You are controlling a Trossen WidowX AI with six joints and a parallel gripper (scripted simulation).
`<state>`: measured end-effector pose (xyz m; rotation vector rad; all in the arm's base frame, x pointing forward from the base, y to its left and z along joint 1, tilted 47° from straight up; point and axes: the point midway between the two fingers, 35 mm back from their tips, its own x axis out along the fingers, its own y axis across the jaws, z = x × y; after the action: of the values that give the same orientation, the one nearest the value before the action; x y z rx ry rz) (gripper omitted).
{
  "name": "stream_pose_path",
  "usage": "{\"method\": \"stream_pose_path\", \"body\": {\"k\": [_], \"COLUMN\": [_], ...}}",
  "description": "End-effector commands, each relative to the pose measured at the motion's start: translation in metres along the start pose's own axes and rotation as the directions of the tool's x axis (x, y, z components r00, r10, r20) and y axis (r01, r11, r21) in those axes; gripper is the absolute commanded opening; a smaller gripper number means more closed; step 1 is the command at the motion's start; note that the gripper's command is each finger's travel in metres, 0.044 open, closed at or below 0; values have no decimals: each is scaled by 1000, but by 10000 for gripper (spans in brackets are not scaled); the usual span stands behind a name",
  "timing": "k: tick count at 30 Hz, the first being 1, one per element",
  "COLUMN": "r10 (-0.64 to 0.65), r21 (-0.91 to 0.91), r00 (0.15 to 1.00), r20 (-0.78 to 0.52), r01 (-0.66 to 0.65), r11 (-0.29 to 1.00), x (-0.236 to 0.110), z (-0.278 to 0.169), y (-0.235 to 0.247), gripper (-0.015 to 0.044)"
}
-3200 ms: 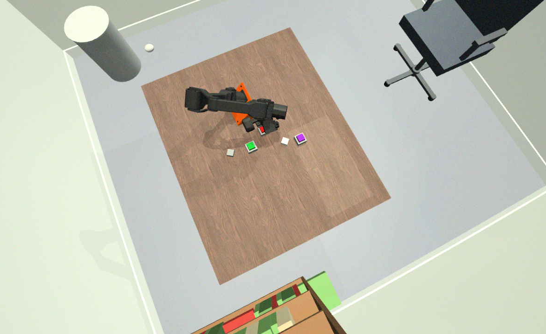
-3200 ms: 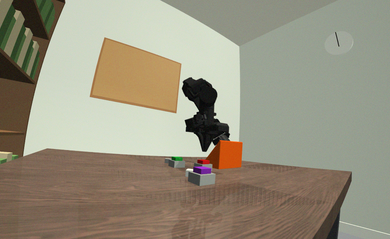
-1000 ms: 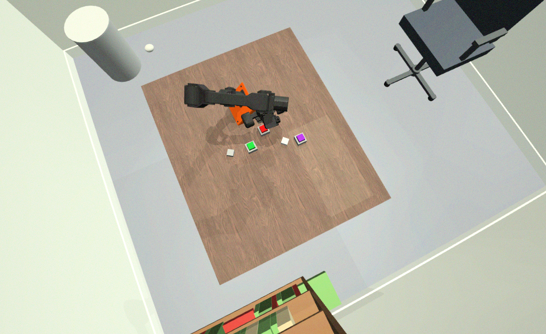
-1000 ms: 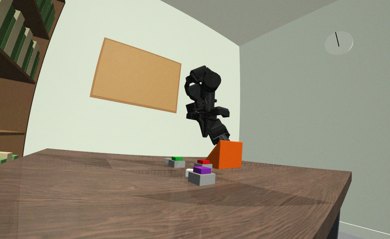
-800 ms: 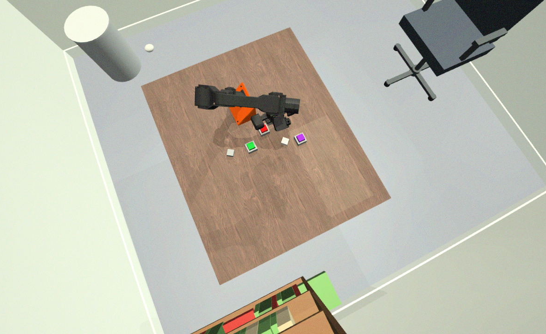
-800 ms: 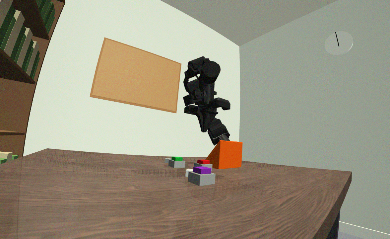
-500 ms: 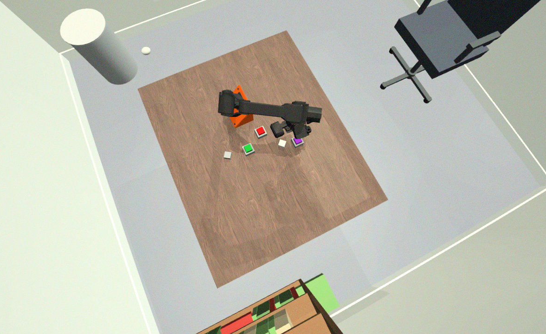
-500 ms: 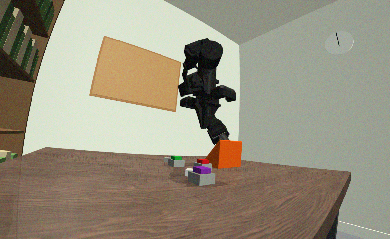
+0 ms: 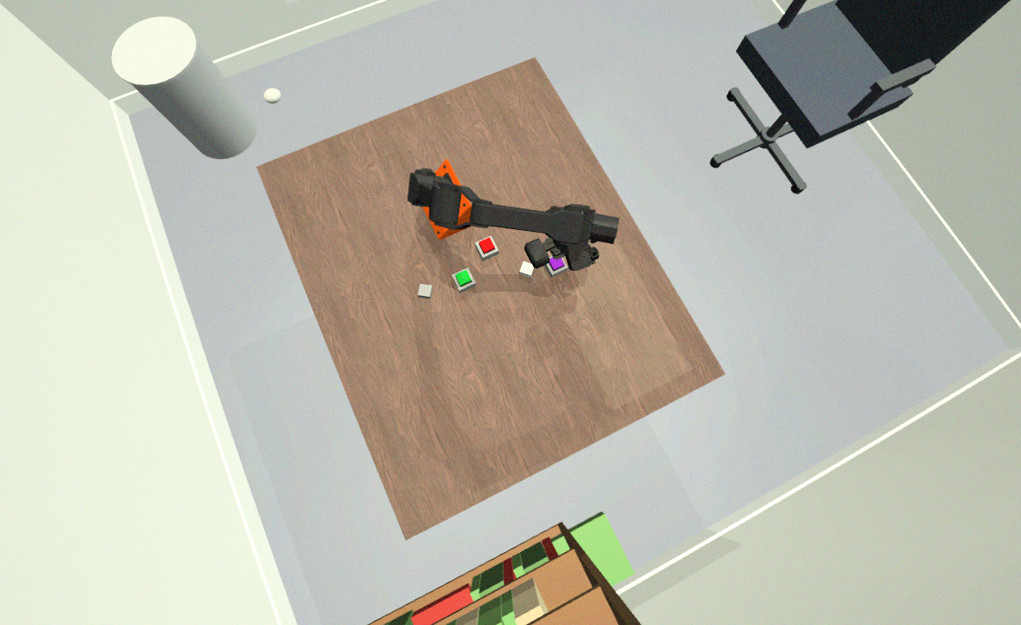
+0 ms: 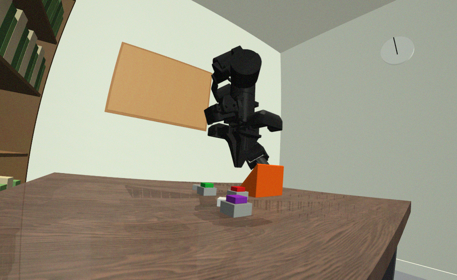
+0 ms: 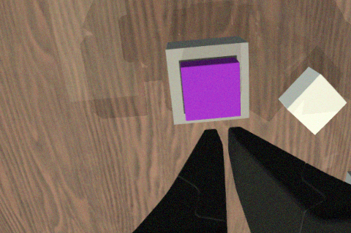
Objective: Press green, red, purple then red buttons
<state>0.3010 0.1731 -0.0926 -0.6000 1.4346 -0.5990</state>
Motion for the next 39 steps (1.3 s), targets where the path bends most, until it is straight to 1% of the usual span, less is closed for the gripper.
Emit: {"method": "stream_pose_path", "body": {"k": [1,6,25,39], "r10": [-20,-20,-22,-22], "r21": [-10,-10,-10,-10], "r00": [1000,1000,1000,1000], "r20": [-13,-13,-12,-12], "r01": [20,20,22,22], "r11": [1000,1000,1000,1000], "x": [33,35,66,67], "z": [-4,-4,-4,-4], "y": [-3,-3,-4,-4], "gripper": [20,20,20,20]}}
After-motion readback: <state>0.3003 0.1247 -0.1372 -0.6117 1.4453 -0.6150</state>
